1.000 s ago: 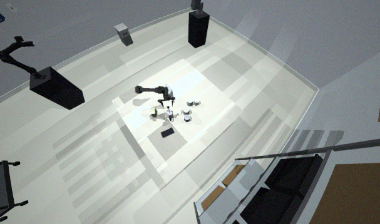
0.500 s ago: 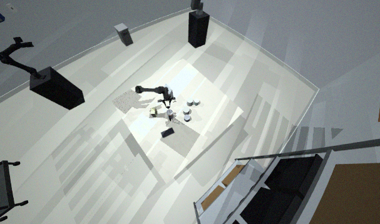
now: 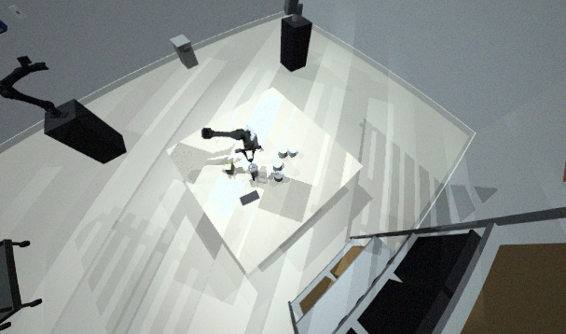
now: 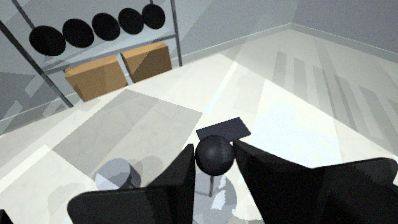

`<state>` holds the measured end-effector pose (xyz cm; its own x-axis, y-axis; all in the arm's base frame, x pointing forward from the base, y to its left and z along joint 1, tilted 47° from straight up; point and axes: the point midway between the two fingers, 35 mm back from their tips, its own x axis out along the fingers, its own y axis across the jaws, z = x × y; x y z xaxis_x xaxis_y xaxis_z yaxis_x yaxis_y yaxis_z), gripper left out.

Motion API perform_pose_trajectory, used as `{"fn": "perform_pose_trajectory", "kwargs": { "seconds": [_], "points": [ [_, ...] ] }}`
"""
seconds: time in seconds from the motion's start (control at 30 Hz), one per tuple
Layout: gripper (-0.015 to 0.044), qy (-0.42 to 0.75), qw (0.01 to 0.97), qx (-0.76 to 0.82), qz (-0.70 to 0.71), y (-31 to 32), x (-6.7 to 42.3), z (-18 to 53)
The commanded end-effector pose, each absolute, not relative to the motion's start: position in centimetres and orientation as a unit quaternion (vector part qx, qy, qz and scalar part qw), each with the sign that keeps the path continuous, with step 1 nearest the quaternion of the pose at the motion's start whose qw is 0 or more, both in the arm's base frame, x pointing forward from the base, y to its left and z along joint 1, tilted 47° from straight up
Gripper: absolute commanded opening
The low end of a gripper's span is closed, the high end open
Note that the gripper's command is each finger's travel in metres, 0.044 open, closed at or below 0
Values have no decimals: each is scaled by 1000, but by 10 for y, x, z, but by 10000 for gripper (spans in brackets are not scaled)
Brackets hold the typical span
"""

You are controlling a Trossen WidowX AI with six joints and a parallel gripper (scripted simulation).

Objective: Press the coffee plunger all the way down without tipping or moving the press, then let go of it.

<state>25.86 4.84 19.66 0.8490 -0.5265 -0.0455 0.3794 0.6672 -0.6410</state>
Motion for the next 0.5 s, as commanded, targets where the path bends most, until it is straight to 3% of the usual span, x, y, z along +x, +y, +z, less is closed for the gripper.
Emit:
{"fn": "perform_pose_trajectory", "kwargs": {
  "seconds": [0.0,0.47],
  "points": [
    [122,119,905,-325,-249,43,262,187],
    [122,121,905,-323,-248,29,270,169]
  ]
}}
